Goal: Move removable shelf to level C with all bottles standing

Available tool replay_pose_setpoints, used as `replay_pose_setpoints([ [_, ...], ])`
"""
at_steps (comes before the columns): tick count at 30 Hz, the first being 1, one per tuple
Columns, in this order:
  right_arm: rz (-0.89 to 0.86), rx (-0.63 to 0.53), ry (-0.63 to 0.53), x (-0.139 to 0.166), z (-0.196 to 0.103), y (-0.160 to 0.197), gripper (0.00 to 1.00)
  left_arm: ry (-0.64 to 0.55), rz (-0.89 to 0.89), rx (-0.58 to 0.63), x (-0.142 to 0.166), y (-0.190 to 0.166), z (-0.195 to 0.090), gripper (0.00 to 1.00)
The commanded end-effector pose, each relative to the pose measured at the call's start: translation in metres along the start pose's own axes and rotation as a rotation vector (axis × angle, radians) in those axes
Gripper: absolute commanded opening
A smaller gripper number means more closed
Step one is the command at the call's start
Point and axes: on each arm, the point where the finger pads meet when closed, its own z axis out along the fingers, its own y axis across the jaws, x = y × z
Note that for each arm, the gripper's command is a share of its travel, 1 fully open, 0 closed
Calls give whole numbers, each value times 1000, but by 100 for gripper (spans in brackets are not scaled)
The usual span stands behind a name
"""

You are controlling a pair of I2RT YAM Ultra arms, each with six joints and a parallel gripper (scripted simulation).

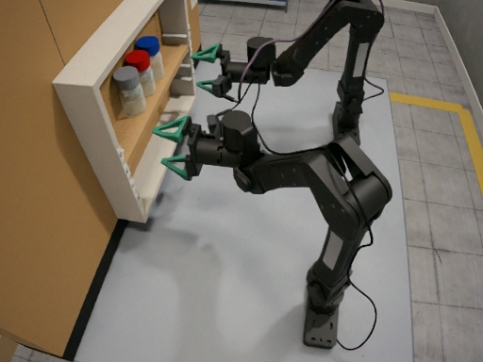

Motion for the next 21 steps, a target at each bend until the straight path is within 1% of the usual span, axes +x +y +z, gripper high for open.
replay_pose_setpoints([
  [1, 20, 68, 0, -2, -9, -24, 100, 1, -40, -41, 1, 17, -10, 100],
  [5, 20, 68, 0, -2, -15, -24, 100, 1, -40, -41, 1, 17, -15, 100],
  [21, 20, 68, 0, -2, -19, -24, 100, 1, -40, -41, 1, 17, -20, 100],
])
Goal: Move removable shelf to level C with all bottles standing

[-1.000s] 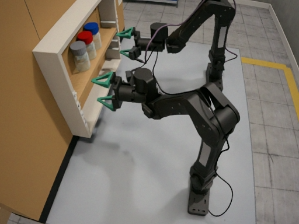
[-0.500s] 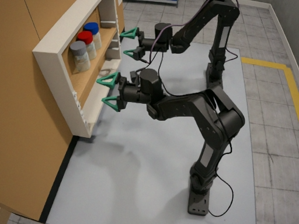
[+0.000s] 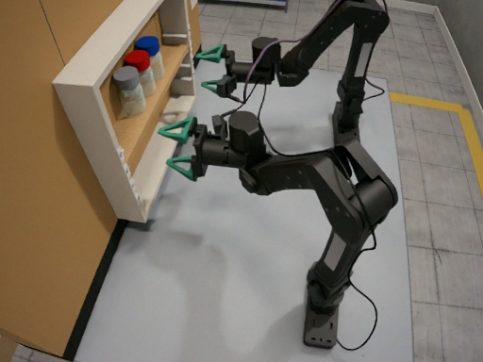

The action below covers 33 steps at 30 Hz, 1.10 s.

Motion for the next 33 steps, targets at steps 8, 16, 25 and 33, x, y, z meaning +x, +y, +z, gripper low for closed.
replay_pose_setpoints([
  [8, 20, 66, -2, -2, -8, -23, 100, -3, -40, -38, 0, 16, -9, 100],
  [16, 20, 66, -2, -2, -11, -23, 100, -3, -40, -38, 0, 16, -11, 100],
  [25, 20, 66, -2, -2, -13, -23, 100, -3, -40, -38, 0, 16, -14, 100],
  [33, 20, 66, -2, -2, -16, -23, 100, -3, -40, -38, 0, 16, -16, 100],
])
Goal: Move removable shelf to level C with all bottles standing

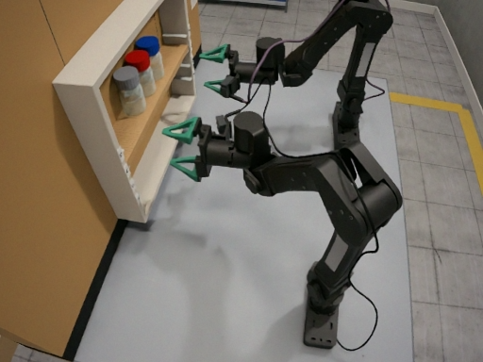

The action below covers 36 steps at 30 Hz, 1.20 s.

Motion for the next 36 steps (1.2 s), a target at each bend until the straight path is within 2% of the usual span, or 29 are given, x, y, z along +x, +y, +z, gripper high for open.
replay_pose_setpoints([
  [1, 20, 63, -2, -2, -6, -22, 100, -3, -40, -37, 0, 16, -7, 100],
  [36, 20, 63, -2, -2, -12, -22, 100, -3, -40, -37, 0, 16, -12, 100],
])
